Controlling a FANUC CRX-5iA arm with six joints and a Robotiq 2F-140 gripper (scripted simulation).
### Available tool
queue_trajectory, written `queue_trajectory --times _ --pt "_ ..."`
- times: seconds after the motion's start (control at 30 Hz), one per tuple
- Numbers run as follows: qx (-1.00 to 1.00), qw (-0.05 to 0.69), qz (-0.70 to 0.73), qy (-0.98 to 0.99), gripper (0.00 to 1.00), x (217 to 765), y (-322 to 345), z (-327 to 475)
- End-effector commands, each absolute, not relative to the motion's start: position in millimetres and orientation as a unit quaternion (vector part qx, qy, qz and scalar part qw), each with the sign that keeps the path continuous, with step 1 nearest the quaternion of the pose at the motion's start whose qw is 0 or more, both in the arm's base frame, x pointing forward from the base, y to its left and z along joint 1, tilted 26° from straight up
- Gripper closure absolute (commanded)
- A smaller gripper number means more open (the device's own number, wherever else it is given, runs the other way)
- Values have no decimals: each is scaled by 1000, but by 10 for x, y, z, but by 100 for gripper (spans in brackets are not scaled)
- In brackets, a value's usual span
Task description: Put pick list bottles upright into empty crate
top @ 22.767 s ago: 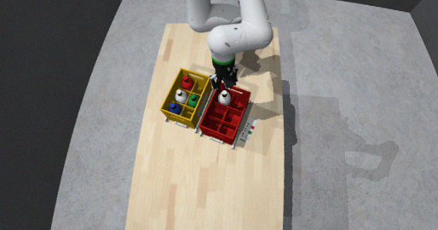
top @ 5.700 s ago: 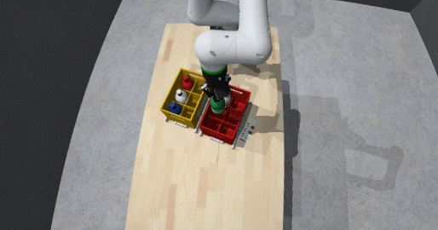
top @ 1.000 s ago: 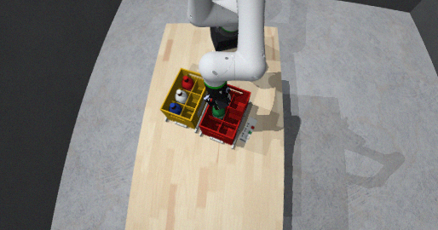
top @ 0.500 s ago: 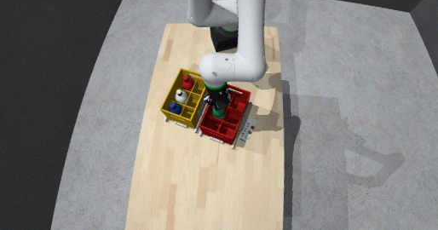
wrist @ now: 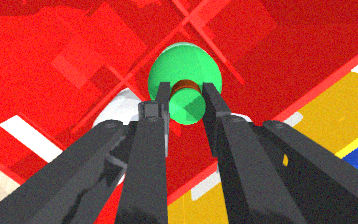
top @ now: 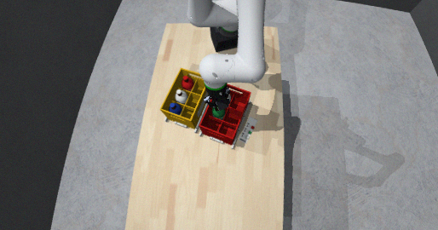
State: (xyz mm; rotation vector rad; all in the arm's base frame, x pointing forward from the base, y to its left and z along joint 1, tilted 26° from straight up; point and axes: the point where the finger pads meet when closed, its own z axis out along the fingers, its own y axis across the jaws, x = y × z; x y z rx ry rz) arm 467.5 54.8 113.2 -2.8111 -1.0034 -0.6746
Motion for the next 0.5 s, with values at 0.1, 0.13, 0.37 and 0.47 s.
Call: queue_trajectory --times 0.1,0.13,0.37,0.47 --pt "-918 40 -221 -328 90 4689 551 1120" --pt "-918 40 -221 -328 90 4689 551 1120" --pt "-918 40 -221 -328 56 4697 556 1100" --pt "-918 40 -221 -328 56 4698 556 1100"
